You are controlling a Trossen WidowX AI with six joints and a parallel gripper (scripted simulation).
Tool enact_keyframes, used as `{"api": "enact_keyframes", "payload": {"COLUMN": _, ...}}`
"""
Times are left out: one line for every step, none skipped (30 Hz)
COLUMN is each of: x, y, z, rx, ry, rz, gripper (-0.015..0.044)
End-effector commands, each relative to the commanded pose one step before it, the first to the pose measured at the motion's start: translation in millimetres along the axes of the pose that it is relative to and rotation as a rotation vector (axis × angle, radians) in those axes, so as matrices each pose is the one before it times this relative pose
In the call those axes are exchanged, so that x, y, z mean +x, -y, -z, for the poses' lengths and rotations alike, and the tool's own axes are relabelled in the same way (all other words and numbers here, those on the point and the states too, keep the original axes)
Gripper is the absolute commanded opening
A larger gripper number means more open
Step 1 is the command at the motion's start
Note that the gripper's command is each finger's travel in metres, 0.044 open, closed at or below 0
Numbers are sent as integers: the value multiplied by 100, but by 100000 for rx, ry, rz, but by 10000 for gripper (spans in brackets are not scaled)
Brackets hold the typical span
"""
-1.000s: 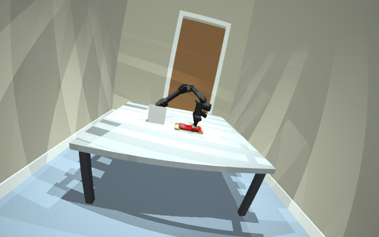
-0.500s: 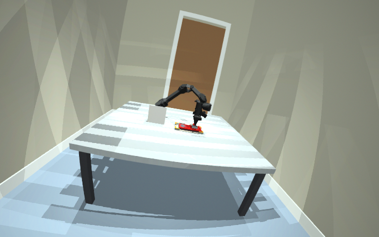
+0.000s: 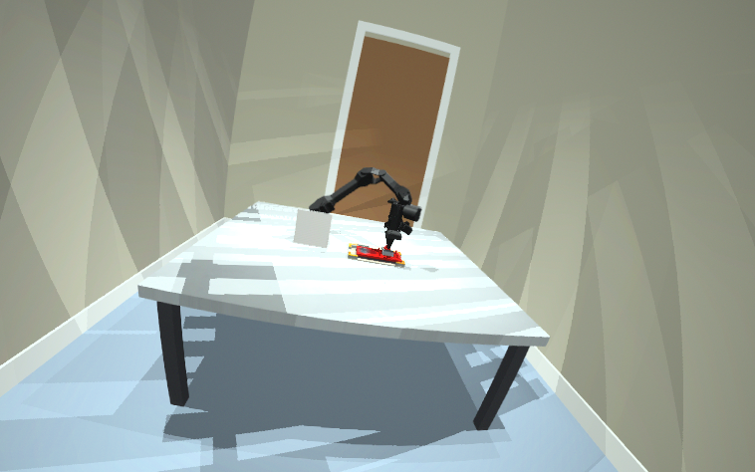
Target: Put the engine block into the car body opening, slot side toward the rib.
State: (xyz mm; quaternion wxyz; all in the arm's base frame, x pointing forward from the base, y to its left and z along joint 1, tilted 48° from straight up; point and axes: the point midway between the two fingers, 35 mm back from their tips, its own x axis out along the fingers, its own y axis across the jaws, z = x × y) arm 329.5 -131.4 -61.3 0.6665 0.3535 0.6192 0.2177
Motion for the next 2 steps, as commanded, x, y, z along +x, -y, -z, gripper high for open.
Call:
{"api": "enact_keyframes", "payload": {"x": -218, "y": -33, "z": -135, "rx": -836, "ry": 300, "rz": 627, "gripper": 0}}
{"api": "enact_keyframes", "payload": {"x": 0, "y": 0, "z": 0, "rx": 0, "ry": 0, "rz": 0, "gripper": 0}}
